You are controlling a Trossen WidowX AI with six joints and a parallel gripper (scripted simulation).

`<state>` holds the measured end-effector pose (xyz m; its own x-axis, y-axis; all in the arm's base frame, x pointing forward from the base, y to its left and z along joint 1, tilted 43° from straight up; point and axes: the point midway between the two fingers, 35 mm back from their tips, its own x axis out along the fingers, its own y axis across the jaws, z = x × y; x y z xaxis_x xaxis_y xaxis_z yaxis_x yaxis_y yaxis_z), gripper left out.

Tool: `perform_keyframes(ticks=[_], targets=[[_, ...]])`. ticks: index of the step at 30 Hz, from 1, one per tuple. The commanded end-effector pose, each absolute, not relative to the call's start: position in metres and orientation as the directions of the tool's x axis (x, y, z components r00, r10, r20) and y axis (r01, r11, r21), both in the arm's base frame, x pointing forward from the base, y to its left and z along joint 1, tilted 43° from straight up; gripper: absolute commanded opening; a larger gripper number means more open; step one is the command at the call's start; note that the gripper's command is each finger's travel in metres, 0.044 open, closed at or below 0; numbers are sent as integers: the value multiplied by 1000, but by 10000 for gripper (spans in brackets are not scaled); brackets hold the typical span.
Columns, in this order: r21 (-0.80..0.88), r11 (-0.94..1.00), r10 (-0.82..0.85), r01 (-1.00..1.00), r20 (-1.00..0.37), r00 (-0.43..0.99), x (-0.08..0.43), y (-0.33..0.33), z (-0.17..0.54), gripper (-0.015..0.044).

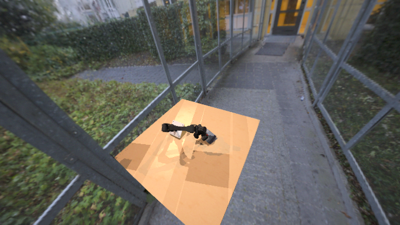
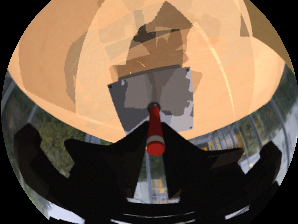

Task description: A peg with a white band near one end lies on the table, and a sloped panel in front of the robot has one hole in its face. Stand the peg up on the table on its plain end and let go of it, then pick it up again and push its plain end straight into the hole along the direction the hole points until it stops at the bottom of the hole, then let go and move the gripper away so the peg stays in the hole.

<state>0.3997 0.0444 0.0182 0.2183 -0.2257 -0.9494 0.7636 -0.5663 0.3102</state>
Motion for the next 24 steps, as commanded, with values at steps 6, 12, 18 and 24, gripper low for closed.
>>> perform_keyframes(ticks=[6, 12, 18, 24], targets=[[306, -568, -228, 764, -951, 211, 399, 43, 13, 0], [306, -568, -228, 764, -951, 211, 399, 43, 12, 0], [306, -568, -228, 764, -951, 211, 400, 43, 11, 0], [306, -568, -228, 764, -951, 211, 400, 43, 9, 0]])
